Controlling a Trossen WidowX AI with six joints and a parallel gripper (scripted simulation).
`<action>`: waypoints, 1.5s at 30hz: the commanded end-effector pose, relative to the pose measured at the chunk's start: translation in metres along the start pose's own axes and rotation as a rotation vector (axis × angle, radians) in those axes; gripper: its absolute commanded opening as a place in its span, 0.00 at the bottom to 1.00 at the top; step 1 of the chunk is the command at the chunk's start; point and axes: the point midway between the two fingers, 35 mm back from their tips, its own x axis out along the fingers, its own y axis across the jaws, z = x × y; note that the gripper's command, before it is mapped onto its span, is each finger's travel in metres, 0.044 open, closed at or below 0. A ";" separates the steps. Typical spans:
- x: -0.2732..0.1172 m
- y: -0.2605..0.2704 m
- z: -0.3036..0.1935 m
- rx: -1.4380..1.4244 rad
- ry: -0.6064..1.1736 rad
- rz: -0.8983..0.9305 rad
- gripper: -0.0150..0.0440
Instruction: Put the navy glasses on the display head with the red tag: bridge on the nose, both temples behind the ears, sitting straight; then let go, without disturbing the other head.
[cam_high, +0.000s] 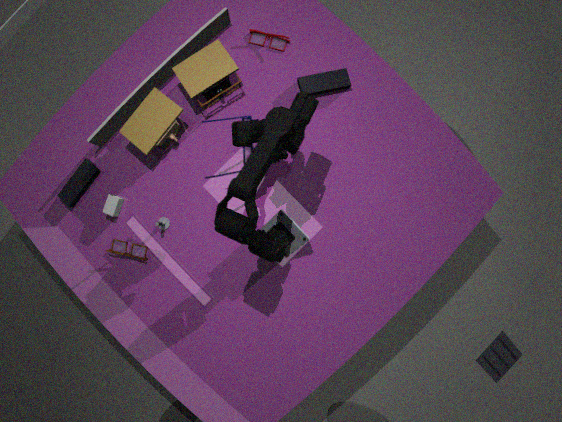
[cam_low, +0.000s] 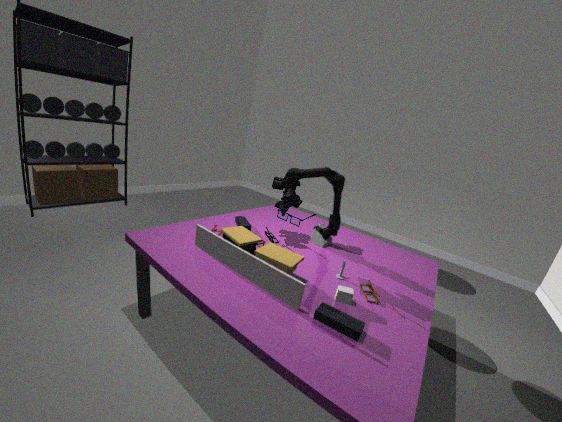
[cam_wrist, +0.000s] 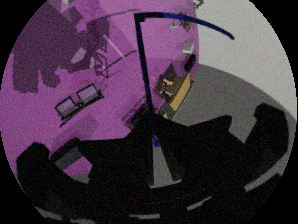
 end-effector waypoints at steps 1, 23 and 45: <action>0.004 -0.002 0.003 -0.156 -0.022 0.015 0.25; 0.020 -0.015 0.014 -0.993 -0.146 0.043 0.25; 0.034 -0.027 0.025 -1.826 -0.300 -0.024 0.25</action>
